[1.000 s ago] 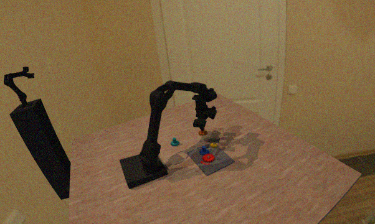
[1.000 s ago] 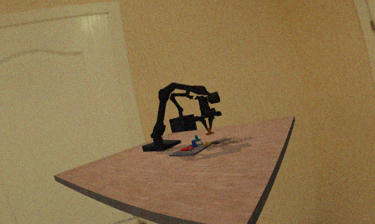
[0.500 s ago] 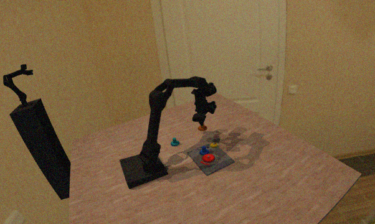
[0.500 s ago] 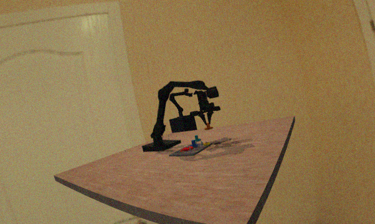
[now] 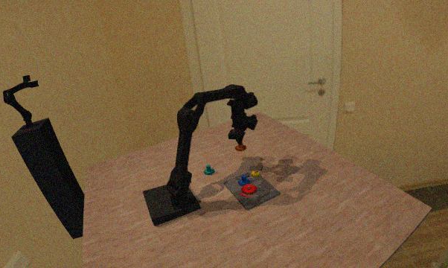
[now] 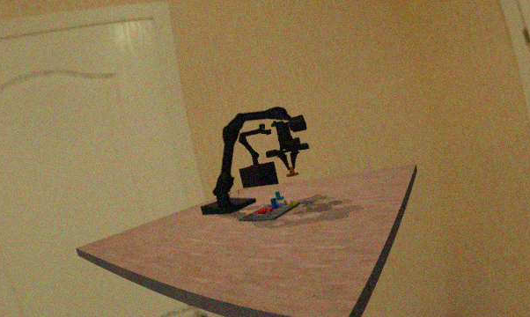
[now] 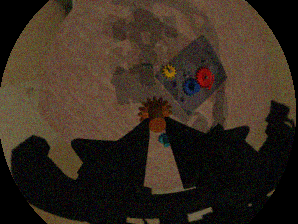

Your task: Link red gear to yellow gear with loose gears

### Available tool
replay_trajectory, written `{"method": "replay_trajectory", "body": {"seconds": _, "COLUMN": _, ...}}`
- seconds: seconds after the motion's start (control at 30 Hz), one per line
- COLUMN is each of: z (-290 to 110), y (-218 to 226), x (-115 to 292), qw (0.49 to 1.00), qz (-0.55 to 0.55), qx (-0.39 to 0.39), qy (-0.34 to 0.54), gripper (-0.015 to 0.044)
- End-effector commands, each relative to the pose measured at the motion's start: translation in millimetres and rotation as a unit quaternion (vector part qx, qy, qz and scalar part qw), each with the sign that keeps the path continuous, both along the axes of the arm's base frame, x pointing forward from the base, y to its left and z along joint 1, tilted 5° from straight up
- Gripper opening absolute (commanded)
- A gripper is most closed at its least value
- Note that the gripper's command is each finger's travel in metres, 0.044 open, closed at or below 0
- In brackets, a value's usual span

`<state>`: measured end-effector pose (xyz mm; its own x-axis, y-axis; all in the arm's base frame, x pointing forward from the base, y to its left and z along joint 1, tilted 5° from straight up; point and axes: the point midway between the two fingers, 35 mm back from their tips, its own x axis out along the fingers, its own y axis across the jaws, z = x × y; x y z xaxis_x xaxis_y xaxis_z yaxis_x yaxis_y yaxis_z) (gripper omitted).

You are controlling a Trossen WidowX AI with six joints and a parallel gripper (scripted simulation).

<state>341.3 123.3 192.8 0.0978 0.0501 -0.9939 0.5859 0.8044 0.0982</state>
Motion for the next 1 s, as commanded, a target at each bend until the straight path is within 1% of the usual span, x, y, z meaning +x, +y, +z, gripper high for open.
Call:
{"method": "replay_trajectory", "body": {"seconds": 0.0, "z": 13, "y": -1, "x": -2, "qw": 1.000, "qz": -0.001, "qx": 0.001, "qy": -0.005, "gripper": 0.0000}}
{"method": "replay_trajectory", "body": {"seconds": 0.3, "z": 24, "y": -3, "x": -6, "qw": 1.000, "qz": -0.001, "qx": 0.001, "qy": -0.005, "gripper": 0.0000}}
{"method": "replay_trajectory", "body": {"seconds": 0.97, "z": -1, "y": -22, "x": -2, "qw": 1.000, "qz": -0.001, "qx": 0.000, "qy": -0.005, "gripper": 0.0000}}
